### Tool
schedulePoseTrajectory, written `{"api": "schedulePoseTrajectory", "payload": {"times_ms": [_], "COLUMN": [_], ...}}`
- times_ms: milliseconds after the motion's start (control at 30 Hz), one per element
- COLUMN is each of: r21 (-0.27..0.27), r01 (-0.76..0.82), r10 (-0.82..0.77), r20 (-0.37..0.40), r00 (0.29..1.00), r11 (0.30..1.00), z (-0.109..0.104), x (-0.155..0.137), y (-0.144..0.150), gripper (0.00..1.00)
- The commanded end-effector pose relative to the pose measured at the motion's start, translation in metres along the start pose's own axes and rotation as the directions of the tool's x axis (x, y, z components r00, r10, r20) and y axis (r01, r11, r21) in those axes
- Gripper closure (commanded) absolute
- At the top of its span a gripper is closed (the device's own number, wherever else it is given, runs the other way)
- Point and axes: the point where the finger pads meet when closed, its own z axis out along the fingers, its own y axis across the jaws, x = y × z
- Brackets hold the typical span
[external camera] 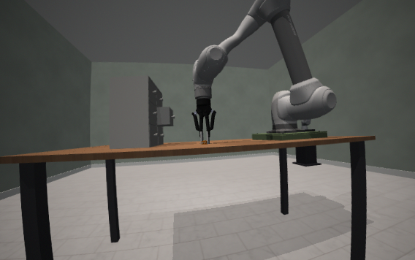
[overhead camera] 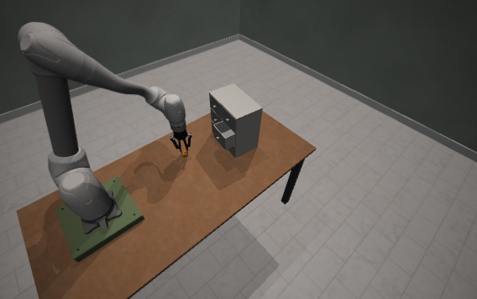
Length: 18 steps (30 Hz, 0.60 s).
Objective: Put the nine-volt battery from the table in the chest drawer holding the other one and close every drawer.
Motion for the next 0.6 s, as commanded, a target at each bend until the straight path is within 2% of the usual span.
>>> {"api": "schedulePoseTrajectory", "payload": {"times_ms": [0, 133, 400, 567], "r21": [0.000, 0.000, 0.000, 0.000], "r01": [0.000, 0.000, 0.000, 0.000], "r10": [0.000, 0.000, 0.000, 0.000], "r20": [0.000, 0.000, 0.000, 0.000], "r00": [1.000, 1.000, 1.000, 1.000], "r11": [1.000, 1.000, 1.000, 1.000], "z": [0.000, -0.011, -0.093, -0.100], "x": [0.000, 0.000, 0.000, 0.000], "y": [0.000, 0.000, 0.000, 0.000], "gripper": [0.86, 0.86, 0.86, 0.86]}}
